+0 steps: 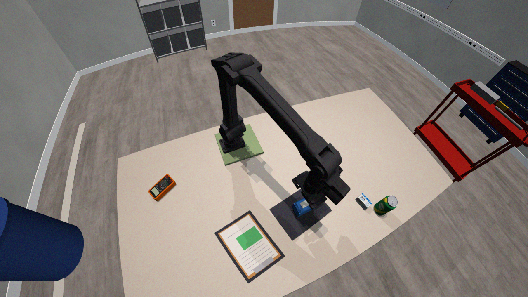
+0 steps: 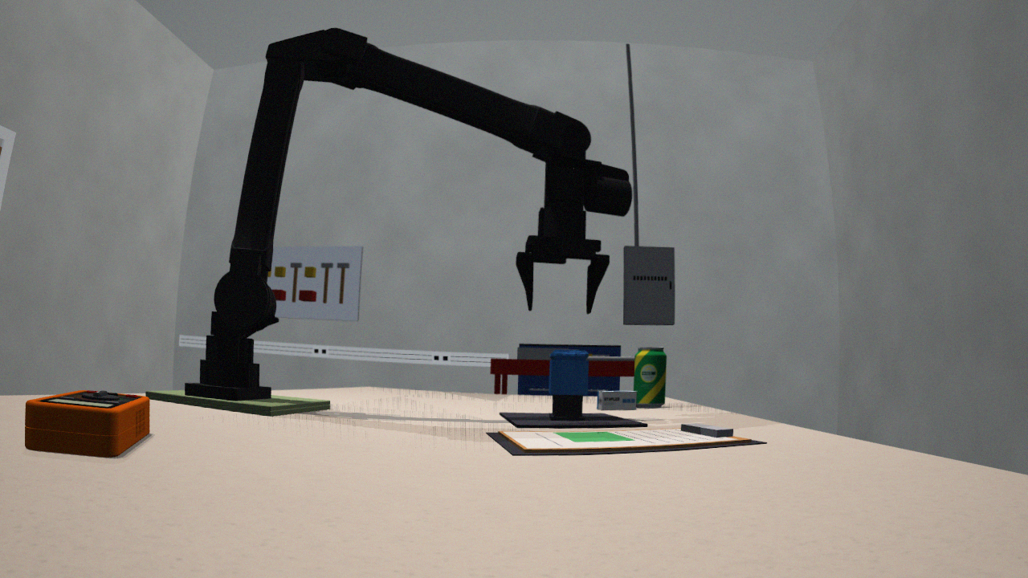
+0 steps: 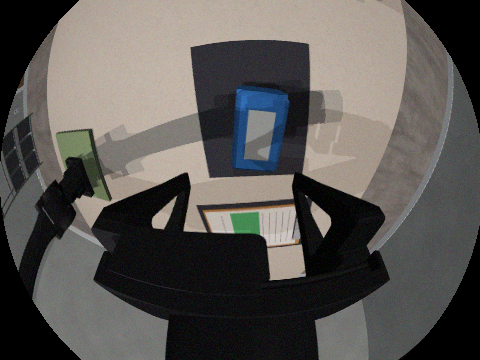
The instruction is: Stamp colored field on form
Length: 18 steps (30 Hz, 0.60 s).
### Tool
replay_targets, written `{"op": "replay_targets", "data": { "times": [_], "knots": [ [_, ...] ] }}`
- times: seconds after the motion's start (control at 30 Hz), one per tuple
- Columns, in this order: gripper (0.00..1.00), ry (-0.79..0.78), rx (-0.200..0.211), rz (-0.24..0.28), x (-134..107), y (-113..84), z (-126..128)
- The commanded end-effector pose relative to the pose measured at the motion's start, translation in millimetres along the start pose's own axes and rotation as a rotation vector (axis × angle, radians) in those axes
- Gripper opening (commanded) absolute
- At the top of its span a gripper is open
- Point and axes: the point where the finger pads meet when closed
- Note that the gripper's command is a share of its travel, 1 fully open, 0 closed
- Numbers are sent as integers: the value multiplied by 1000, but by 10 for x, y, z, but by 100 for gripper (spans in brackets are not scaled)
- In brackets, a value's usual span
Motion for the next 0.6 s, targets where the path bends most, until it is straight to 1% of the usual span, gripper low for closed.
{"op": "replay_targets", "data": {
  "times": [0.0,0.03,0.13,0.23,0.3,0.33,0.43,0.57],
  "knots": [
    [86,98,-59,1,-45,-249,-302],
    [86,80,-64,0,89,-242,-329],
    [86,80,-69,-1,161,-230,-371],
    [86,80,-70,-1,173,-228,-378],
    [86,101,-72,-2,64,-241,-385],
    [86,102,-72,-2,61,-241,-385],
    [86,90,-72,-3,121,-241,-381],
    [86,88,-72,-3,134,-241,-380]
  ]
}}
Point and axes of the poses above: the point where the finger pads meet when closed, its own y axis out along the fingers, its own z axis across the jaws, x = y × z, and after that the axes turned 9 degrees about -y, right-handed
